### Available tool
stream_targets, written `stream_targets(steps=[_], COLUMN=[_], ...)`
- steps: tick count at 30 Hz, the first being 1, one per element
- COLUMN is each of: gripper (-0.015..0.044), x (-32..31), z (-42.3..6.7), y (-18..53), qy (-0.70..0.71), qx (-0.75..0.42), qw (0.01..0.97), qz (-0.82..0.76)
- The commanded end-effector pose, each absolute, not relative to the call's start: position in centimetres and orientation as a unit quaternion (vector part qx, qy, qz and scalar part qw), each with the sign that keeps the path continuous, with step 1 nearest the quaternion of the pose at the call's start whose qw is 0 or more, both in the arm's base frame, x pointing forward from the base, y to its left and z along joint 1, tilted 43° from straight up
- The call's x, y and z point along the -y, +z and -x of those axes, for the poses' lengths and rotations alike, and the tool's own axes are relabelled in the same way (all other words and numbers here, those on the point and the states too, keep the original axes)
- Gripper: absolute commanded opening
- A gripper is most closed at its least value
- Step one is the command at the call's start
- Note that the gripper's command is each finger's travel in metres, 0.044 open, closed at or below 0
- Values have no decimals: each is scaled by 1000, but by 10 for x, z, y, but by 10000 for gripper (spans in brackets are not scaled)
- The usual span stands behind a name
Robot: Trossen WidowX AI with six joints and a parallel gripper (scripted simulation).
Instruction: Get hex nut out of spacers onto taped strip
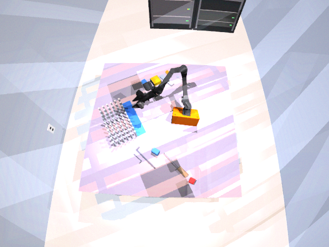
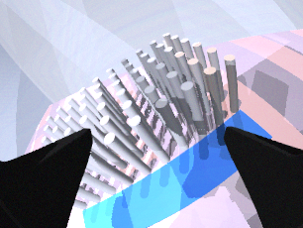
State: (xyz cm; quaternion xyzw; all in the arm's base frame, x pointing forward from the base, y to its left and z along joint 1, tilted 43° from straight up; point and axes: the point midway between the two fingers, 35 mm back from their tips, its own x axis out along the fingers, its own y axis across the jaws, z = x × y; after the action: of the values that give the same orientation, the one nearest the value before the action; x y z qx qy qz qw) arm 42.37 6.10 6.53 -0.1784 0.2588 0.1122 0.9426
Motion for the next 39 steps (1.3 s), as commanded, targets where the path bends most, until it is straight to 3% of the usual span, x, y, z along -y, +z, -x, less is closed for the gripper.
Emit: stream_targets(steps=[1,10,21,39], gripper=[440,440,440,440], x=[-64,-180,-281,-337], z=[-424,-395,-310,-113], y=[64,-10,-86,-187], qy=[113,163,114,-145], qx=[-261,-421,-595,-720], qw=[943,892,793,678], qz=[173,26,-56,-27])
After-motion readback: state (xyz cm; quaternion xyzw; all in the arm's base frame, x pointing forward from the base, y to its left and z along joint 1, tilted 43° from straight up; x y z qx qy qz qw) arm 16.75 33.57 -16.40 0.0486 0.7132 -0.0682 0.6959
